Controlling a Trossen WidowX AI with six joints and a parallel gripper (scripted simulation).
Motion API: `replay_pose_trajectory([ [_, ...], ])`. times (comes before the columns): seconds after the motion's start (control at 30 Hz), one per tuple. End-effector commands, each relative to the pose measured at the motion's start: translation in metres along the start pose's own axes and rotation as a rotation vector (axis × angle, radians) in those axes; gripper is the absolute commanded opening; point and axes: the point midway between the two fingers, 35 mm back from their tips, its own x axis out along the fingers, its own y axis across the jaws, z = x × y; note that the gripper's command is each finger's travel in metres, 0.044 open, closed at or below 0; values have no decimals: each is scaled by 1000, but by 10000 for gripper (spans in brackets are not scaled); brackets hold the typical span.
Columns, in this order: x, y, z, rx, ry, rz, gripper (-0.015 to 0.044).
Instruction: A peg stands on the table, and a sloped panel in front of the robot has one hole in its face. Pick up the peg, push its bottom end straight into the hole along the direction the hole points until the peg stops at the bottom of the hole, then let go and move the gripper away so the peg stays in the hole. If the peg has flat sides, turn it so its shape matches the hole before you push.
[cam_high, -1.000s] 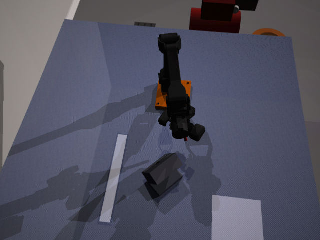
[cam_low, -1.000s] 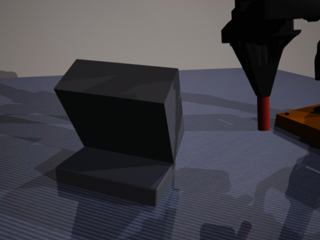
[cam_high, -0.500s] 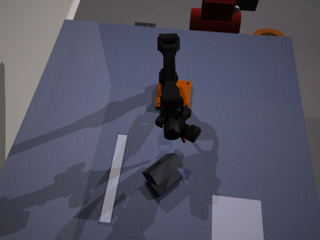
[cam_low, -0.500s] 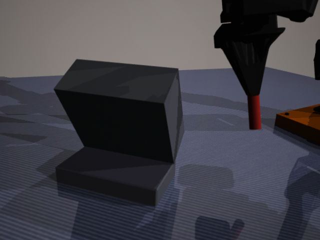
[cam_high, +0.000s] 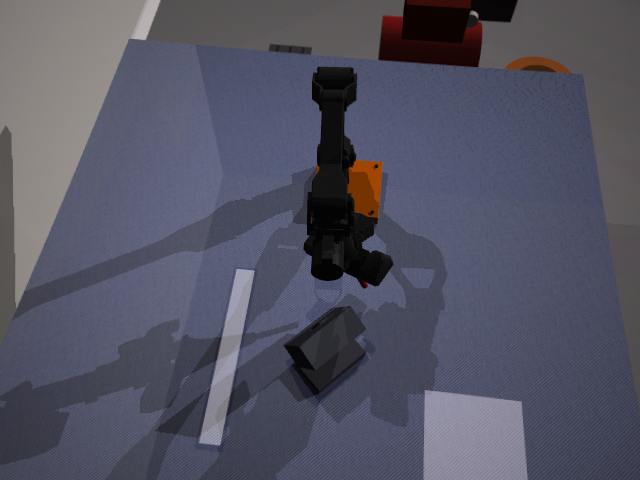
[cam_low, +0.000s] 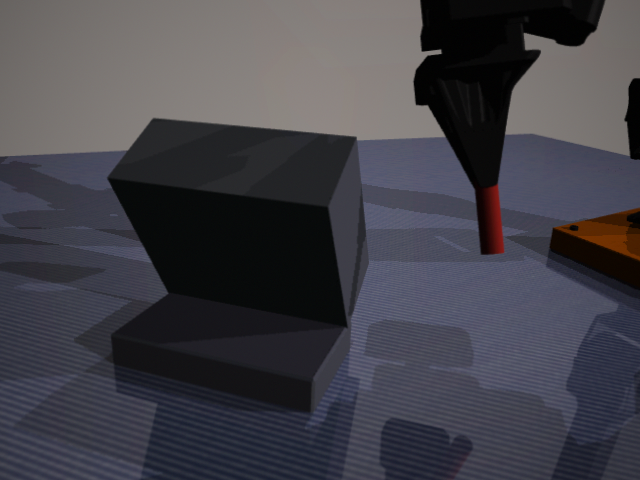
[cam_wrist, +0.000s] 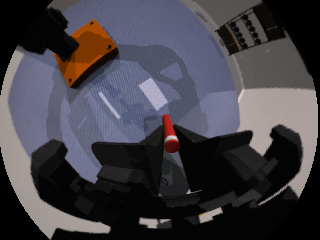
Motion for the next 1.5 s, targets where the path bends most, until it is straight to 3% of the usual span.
replay_pose_trajectory([
  [0.0, -1, 2, -3, 3, -2, -20, 0],
  [1.47, -18, 27, -35, 60, 14, -240, 0],
])
